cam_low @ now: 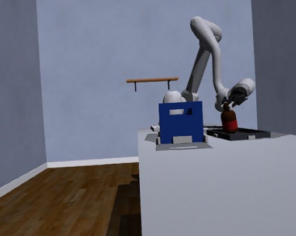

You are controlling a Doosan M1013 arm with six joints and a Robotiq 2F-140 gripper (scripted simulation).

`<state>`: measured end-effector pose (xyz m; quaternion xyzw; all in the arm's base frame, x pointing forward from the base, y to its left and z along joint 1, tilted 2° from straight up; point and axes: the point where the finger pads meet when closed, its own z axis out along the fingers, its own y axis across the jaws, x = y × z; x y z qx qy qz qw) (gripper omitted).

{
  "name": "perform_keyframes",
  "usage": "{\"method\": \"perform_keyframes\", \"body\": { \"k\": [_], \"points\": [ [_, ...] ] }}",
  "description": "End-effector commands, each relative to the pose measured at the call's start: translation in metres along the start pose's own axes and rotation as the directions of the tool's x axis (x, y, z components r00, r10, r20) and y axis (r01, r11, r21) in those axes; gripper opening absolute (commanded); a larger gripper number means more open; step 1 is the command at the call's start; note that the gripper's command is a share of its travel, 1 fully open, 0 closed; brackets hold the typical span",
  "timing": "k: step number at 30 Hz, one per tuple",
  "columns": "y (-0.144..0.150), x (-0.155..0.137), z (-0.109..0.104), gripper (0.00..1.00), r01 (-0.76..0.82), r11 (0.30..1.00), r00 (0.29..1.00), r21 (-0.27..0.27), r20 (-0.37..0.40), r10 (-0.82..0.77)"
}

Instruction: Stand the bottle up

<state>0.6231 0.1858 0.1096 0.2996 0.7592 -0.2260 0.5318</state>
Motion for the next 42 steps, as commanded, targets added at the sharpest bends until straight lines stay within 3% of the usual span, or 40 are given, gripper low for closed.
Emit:
{"method": "perform_keyframes", "body": {
  "k": [1, 13, 14, 42],
  "points": [
    [0.0000, -0.0001, 0.0000, 0.10, 0.000, 1.000, 1.000, 0.000, 0.000, 0.000],
    [0.0000, -0.0001, 0.0000, 0.10, 0.000, 1.000, 1.000, 0.000, 0.000, 0.000],
    [0.0000, -0.0001, 0.0000, 1.00, 0.000, 1.000, 1.000, 0.000, 0.000, 0.000],
    [0.0000, -0.0001, 0.0000, 1.00, 0.000, 1.000, 1.000, 0.000, 0.000, 0.000]
  ]
}}
